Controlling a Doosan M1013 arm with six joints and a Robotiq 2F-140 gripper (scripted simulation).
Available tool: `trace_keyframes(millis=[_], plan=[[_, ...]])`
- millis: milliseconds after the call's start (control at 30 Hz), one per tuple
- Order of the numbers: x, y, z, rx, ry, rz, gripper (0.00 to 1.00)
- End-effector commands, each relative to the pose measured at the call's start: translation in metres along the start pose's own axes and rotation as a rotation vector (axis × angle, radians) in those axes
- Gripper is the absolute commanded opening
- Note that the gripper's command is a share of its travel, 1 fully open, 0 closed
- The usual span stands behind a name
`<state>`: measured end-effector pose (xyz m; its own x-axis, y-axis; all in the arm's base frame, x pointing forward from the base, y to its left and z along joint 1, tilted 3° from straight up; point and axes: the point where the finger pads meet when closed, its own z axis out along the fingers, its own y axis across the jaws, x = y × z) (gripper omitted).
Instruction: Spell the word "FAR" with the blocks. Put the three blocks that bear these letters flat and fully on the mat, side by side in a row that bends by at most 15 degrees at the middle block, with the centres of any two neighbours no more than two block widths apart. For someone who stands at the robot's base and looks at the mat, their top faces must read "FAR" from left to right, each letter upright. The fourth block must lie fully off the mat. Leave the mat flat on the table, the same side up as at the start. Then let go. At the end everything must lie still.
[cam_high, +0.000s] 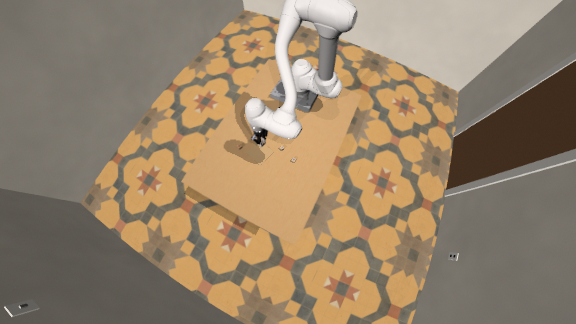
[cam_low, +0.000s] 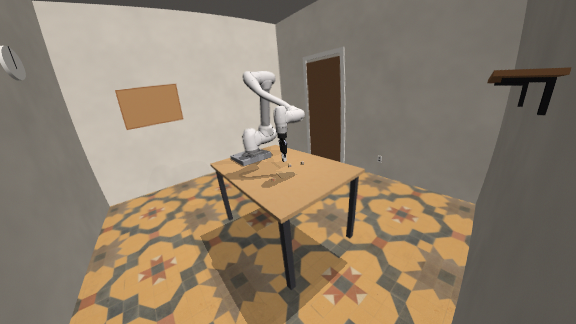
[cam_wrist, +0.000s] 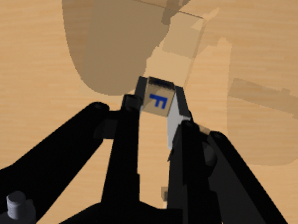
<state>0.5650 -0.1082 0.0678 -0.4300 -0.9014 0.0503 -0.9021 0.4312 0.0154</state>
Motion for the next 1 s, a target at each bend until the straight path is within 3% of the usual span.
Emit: trace_keyframes(millis=[0, 100, 967], plan=[[-0.0022, -0.0022, 0.0007, -0.007, -0.005, -0.138, 0.13], [-0.0026, -0.0024, 0.0007, -0.007, -0.005, -0.174, 0.13], [-0.0115, -0.0081, 0.0005, -0.004, -0.008, -1.12, 0.13]])
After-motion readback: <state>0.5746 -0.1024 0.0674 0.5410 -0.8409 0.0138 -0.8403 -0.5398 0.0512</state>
